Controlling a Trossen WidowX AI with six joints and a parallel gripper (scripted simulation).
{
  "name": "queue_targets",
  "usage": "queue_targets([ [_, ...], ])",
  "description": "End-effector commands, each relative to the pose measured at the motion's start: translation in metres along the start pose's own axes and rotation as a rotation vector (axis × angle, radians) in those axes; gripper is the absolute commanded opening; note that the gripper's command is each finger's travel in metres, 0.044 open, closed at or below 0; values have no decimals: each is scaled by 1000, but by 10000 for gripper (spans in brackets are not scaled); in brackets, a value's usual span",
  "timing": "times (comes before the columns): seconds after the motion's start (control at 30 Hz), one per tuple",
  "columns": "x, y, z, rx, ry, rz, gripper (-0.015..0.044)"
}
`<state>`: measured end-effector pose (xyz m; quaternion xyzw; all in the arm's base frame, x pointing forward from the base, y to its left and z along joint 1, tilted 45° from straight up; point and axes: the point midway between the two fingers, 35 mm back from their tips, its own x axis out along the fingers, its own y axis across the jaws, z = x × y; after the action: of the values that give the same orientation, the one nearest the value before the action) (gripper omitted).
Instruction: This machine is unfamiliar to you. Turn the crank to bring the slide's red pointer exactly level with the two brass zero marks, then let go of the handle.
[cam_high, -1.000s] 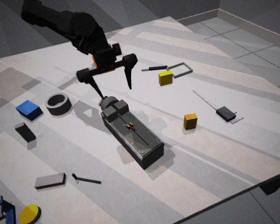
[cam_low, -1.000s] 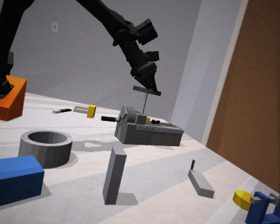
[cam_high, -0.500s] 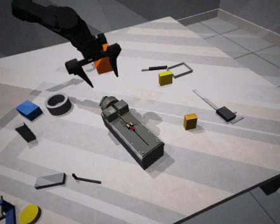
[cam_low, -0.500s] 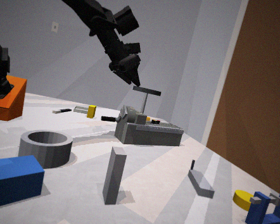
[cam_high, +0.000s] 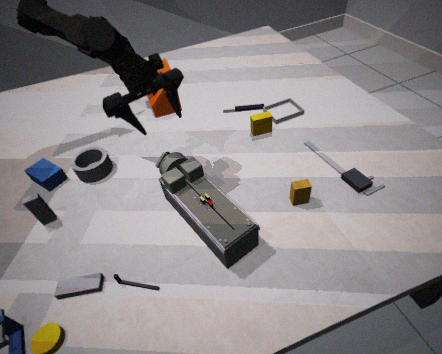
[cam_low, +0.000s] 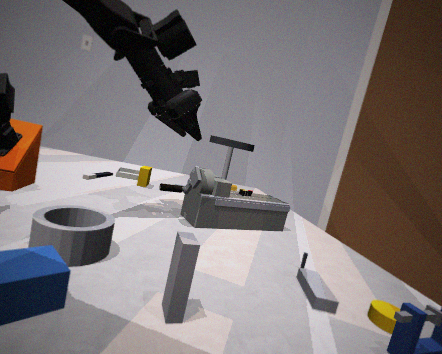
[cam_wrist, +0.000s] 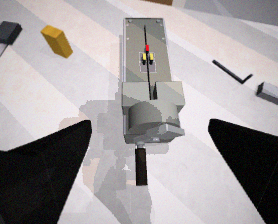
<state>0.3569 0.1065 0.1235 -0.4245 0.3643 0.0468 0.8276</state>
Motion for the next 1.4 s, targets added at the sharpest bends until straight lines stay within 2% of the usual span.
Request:
queue_targets([
  [0.0, 13, 3, -14, -10, 11, 9, 440],
  [0.4, 54, 1, -61, -13, 9, 4, 440],
  [1.37, 85, 1, -91, -17, 12, 5, 440],
])
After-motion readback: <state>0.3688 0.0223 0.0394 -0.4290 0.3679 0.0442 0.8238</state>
